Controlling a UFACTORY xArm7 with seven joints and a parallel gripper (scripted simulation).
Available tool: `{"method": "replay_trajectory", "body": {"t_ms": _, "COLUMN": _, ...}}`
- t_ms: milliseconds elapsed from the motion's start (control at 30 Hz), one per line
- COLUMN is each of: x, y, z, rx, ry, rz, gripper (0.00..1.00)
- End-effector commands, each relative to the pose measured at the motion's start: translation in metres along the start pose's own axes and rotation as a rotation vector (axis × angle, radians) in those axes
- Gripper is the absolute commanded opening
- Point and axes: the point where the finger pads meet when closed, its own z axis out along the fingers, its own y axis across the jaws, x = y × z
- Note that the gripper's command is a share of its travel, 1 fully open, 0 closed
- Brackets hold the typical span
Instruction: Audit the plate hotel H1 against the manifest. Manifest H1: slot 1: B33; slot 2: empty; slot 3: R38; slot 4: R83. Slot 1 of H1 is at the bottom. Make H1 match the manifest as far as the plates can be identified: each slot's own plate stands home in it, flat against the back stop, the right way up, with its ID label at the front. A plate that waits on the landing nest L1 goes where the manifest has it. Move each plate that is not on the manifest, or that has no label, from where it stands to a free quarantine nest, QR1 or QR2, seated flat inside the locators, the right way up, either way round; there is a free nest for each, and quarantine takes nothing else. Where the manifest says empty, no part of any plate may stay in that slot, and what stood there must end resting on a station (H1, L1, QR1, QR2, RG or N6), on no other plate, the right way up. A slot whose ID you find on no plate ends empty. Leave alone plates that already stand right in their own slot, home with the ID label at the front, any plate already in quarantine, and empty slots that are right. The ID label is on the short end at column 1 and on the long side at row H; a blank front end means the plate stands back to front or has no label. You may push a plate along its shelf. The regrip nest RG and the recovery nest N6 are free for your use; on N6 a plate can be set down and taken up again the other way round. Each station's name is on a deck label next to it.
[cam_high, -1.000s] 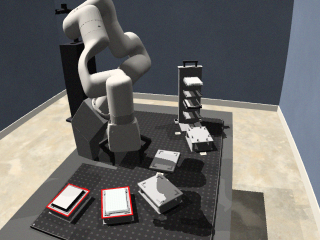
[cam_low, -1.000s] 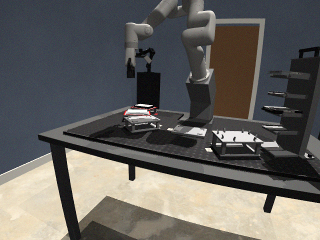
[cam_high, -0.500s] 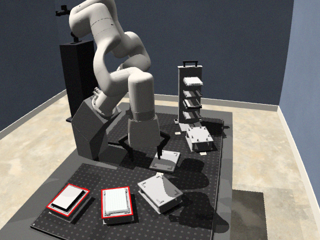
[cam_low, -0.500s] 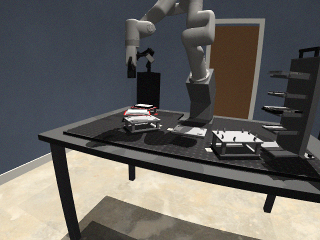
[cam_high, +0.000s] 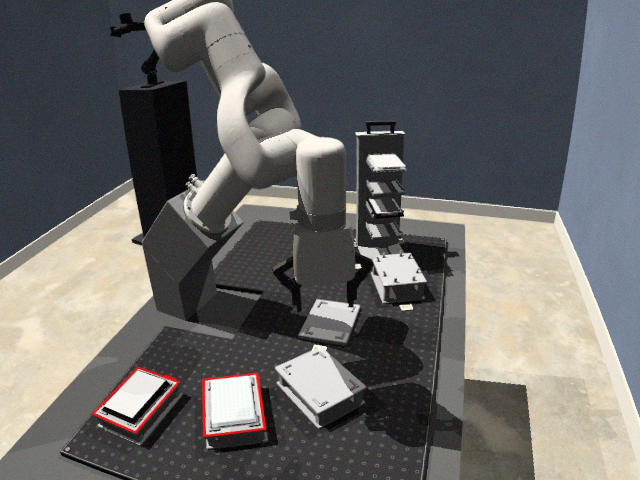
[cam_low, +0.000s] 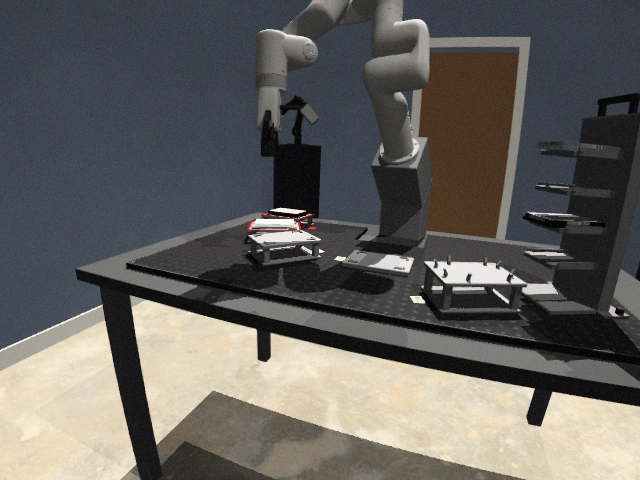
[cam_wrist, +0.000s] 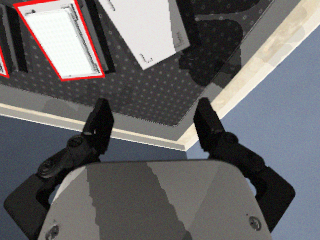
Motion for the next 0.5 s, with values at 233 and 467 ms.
{"method": "replay_trajectory", "body": {"t_ms": 233, "x": 0.024, "y": 0.052, "z": -0.001, "rx": 0.001, "ry": -0.003, "rz": 0.001, "gripper": 1.00}}
{"method": "replay_trajectory", "body": {"t_ms": 467, "x": 0.040, "y": 0.071, "z": -0.001, "rx": 0.001, "ry": -0.003, "rz": 0.001, "gripper": 1.00}}
